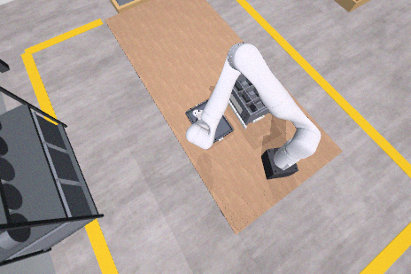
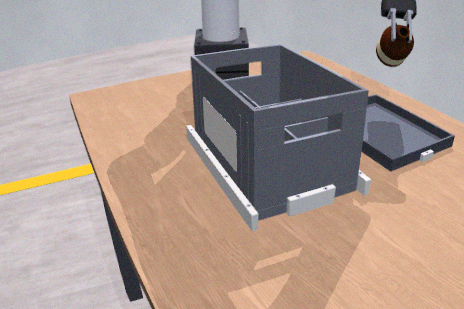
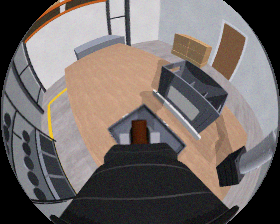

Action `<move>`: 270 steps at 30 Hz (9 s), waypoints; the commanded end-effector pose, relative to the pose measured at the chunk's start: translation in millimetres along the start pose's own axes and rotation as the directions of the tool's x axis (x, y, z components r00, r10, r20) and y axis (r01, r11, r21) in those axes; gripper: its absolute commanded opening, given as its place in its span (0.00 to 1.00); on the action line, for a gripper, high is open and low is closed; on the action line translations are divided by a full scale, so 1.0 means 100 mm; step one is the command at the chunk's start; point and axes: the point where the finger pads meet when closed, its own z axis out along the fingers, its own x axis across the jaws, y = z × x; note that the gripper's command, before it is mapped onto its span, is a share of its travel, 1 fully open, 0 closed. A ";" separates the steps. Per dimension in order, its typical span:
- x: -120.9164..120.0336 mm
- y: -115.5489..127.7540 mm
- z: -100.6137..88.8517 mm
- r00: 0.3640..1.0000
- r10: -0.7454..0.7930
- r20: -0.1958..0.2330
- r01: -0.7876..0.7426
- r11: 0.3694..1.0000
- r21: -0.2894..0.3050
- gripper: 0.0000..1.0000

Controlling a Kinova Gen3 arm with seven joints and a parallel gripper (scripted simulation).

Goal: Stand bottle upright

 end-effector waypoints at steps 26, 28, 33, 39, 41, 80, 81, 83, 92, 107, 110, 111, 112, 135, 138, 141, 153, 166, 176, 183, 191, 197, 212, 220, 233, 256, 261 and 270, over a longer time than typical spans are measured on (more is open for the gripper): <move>-0.02 0.01 -0.02 1.000 0.000 0.009 -0.002 0.988 0.151 0.00; -0.02 0.01 -0.02 1.000 0.000 0.010 -0.002 0.988 0.154 0.00; -0.02 0.01 -0.02 1.000 0.000 0.010 -0.002 0.988 0.155 0.00; -0.02 0.01 -0.02 1.000 0.000 0.010 -0.002 0.988 0.155 0.00; -0.02 0.01 -0.02 1.000 0.000 0.010 -0.002 0.988 0.155 0.00; -0.02 0.01 -0.02 1.000 0.001 0.008 -0.003 0.985 0.175 0.00; -0.02 0.01 -0.02 1.000 0.001 0.008 -0.003 0.985 0.175 0.00; -0.02 0.01 -0.02 1.000 0.001 0.007 -0.002 0.984 0.179 0.00; -0.02 0.01 -0.02 1.000 0.003 0.006 -0.004 0.972 0.234 0.00; -0.02 0.02 -0.03 1.000 0.002 0.010 -0.005 0.950 0.311 0.00; -0.02 0.02 -0.03 1.000 0.002 0.010 -0.005 0.948 0.319 0.00; -0.02 0.02 -0.03 1.000 0.001 0.011 -0.005 0.947 0.321 0.00; -0.02 0.02 -0.03 1.000 0.001 0.011 -0.005 0.947 0.322 0.00; -0.02 0.02 -0.03 1.000 0.001 0.011 -0.004 0.946 0.324 0.00; -0.02 0.02 -0.03 1.000 0.001 0.011 -0.004 0.946 0.324 0.00; -0.02 0.02 -0.03 1.000 0.001 0.011 -0.004 0.946 0.324 0.00; -0.02 0.02 -0.03 1.000 0.001 0.011 -0.004 0.946 0.324 0.00; -0.03 0.02 -0.03 1.000 0.003 0.010 -0.006 0.939 0.343 0.00; -0.03 0.02 -0.02 1.000 0.006 0.008 -0.009 0.920 0.393 0.00; -0.03 0.02 -0.02 1.000 0.006 0.009 -0.009 0.902 0.432 0.00; -0.03 0.03 -0.03 1.000 0.004 0.011 -0.009 0.884 0.468 0.00; -0.02 0.03 -0.03 1.000 0.002 0.012 -0.008 0.876 0.482 0.00; -0.02 0.03 -0.03 1.000 0.002 0.012 -0.007 0.875 0.484 0.00; -0.02 0.03 -0.03 1.000 0.002 0.012 -0.007 0.875 0.484 0.00; -0.02 0.03 -0.03 1.000 0.002 0.012 -0.007 0.875 0.484 0.00; -0.03 0.03 -0.03 1.000 0.006 0.012 -0.011 0.855 0.519 0.00; -0.03 0.03 -0.02 1.000 0.007 0.011 -0.012 0.837 0.547 0.00; -0.03 0.03 -0.02 1.000 0.006 0.012 -0.012 0.809 0.588 0.00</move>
